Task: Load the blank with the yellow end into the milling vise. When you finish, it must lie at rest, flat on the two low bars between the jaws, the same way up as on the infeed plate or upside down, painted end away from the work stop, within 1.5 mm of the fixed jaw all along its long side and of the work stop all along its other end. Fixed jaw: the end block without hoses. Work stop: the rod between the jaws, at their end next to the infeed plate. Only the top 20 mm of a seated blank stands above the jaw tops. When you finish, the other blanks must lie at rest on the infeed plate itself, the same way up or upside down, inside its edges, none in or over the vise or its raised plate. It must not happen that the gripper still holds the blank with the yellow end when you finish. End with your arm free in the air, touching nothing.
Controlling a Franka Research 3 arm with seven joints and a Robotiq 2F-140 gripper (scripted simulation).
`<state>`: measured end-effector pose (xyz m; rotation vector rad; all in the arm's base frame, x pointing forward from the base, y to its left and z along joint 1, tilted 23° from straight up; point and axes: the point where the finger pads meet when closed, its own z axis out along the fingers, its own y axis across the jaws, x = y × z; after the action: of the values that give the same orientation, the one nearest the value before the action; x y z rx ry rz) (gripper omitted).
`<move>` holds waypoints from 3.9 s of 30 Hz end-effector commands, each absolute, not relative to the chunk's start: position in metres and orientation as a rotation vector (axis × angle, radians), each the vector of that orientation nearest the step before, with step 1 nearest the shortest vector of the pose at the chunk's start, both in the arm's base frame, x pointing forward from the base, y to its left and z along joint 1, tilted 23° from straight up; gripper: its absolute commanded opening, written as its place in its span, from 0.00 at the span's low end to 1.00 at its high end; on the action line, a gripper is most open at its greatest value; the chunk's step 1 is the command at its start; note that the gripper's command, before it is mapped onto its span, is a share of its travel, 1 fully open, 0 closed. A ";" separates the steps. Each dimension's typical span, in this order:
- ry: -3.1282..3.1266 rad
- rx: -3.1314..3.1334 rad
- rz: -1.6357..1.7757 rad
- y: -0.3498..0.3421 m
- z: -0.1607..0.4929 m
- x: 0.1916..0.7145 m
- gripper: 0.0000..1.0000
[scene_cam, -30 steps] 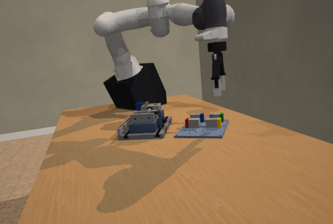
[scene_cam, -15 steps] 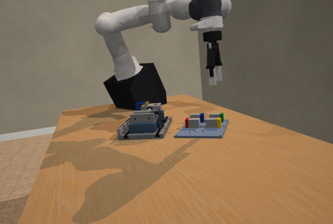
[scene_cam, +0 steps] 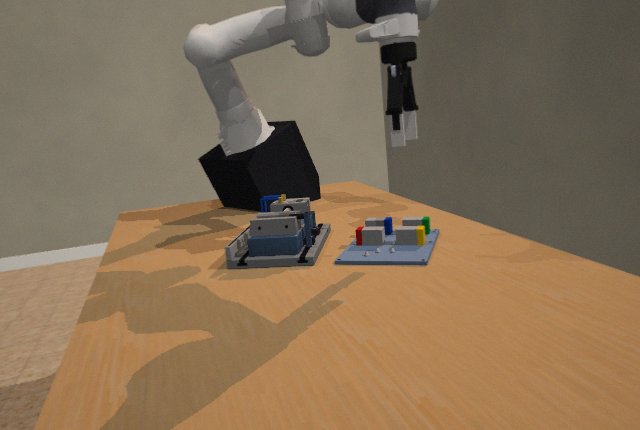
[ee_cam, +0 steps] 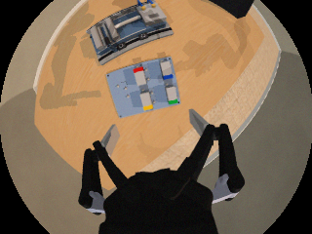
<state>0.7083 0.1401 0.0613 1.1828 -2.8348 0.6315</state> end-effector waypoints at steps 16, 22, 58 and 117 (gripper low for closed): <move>-2.800 1.220 0.626 0.149 0.118 0.667 1.00; -2.800 1.220 0.626 0.149 0.118 0.667 1.00; -2.800 1.220 0.626 0.150 0.143 0.646 1.00; -2.578 1.536 0.611 0.150 0.135 0.655 1.00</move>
<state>0.6546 0.1526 0.1339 1.4719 -2.6269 0.6112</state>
